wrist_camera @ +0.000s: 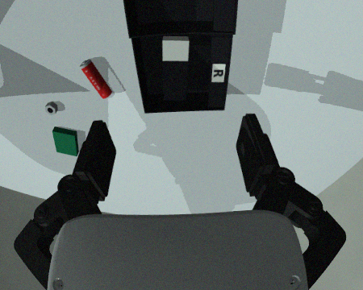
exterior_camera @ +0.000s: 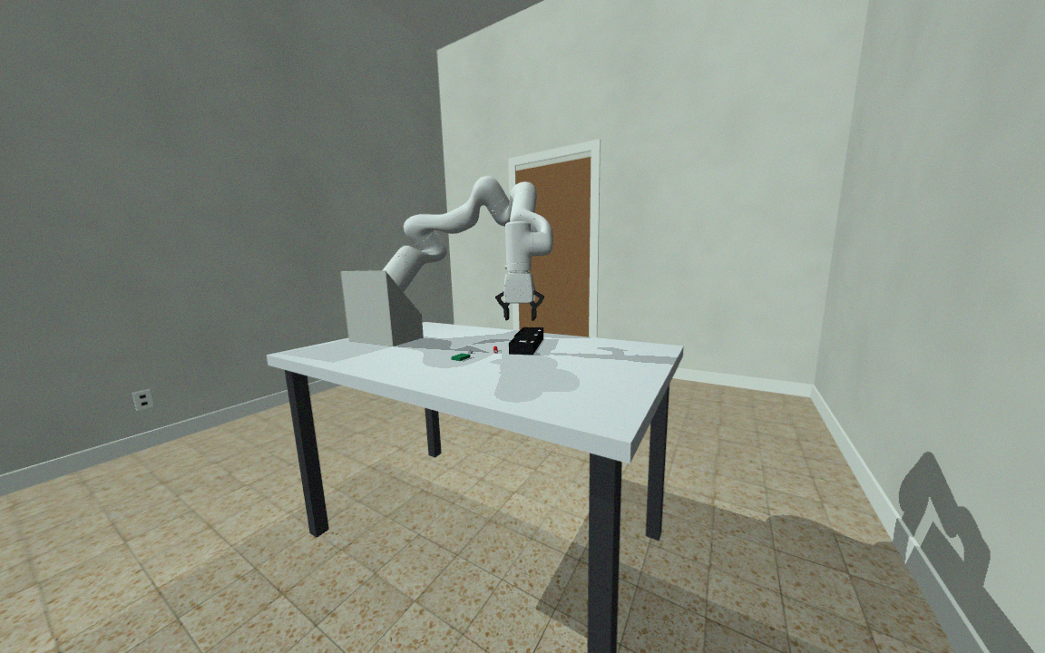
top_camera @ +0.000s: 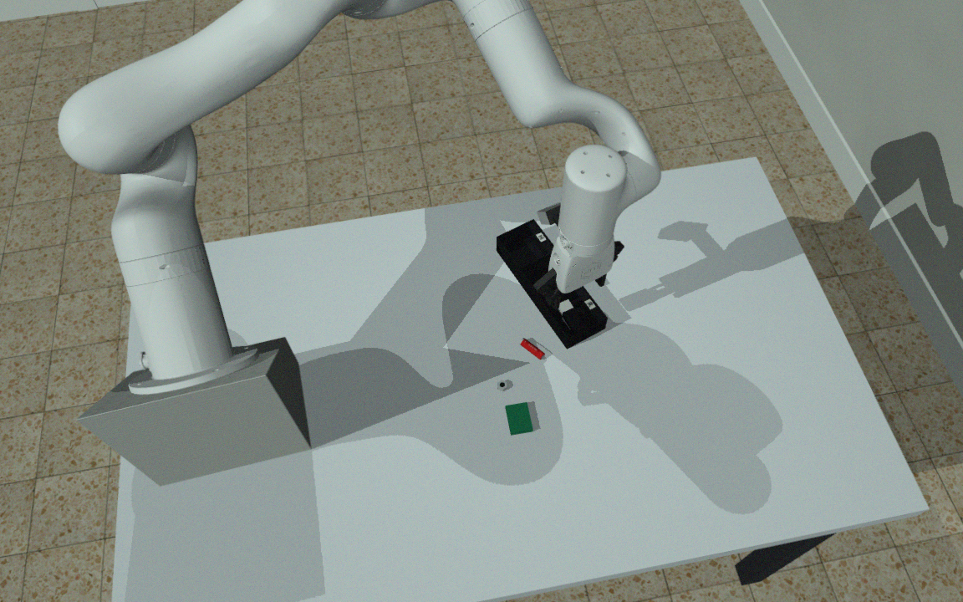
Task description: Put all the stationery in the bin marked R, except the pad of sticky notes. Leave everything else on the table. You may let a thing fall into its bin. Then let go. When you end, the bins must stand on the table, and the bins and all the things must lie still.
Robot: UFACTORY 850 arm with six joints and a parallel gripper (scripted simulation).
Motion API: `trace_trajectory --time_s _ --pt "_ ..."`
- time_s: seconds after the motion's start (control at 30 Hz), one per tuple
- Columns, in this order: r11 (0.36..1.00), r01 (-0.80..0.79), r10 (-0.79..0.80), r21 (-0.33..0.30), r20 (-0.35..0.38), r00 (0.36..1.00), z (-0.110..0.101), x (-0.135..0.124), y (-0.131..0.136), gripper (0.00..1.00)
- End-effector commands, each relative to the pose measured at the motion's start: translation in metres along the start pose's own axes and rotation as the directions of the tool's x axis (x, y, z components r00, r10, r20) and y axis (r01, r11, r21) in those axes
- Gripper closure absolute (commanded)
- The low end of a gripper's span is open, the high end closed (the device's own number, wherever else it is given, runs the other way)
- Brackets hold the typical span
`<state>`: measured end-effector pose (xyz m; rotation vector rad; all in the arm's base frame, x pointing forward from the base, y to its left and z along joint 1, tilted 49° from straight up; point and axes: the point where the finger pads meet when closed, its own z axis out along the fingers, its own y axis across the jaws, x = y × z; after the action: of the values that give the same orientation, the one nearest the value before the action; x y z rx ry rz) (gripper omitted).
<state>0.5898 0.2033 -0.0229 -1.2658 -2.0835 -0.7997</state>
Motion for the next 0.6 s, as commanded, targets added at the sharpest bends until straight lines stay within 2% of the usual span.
trace_trajectory --time_s 0.0,0.37,0.43,0.57 --pt "1.0 0.001 -0.001 -0.003 0.001 1.0 -0.013 0.0 0.001 0.0" --pt "1.0 0.001 -0.001 -0.003 0.001 1.0 -0.057 0.0 0.001 0.0" --pt "1.0 0.001 -0.001 -0.003 0.001 1.0 -0.057 0.0 0.001 0.0" --pt "1.0 0.001 -0.001 -0.003 0.001 1.0 -0.073 0.0 0.001 0.0"
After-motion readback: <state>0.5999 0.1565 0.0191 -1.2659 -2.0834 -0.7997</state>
